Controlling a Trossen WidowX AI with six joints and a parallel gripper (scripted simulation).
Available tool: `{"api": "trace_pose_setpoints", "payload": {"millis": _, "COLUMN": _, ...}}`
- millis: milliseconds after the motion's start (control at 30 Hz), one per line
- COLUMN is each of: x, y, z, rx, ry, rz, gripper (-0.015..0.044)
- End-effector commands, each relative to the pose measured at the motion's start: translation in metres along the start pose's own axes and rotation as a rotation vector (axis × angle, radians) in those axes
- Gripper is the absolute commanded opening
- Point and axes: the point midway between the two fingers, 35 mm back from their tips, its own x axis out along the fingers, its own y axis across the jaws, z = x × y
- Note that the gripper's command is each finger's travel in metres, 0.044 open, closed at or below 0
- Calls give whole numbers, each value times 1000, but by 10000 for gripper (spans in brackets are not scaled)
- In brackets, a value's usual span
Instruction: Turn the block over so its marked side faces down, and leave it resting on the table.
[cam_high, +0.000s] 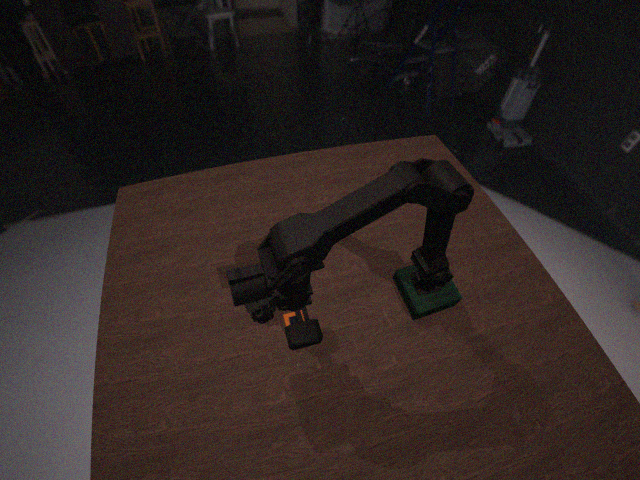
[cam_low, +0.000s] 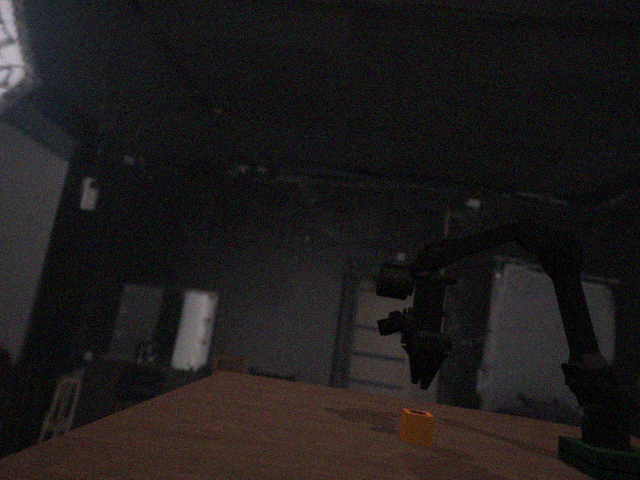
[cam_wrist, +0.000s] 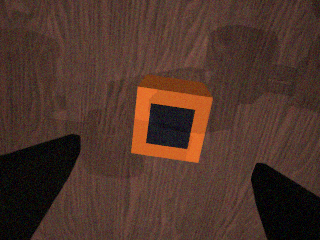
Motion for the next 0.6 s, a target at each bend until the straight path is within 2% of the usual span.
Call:
{"api": "trace_pose_setpoints", "payload": {"millis": 0, "x": 16, "y": 1, "z": -3, "rx": -7, "ry": 19, "rz": 5, "gripper": 440}}
{"api": "trace_pose_setpoints", "payload": {"millis": 567, "x": 43, "y": 0, "z": -3, "rx": -7, "ry": 19, "rz": 4, "gripper": 440}}
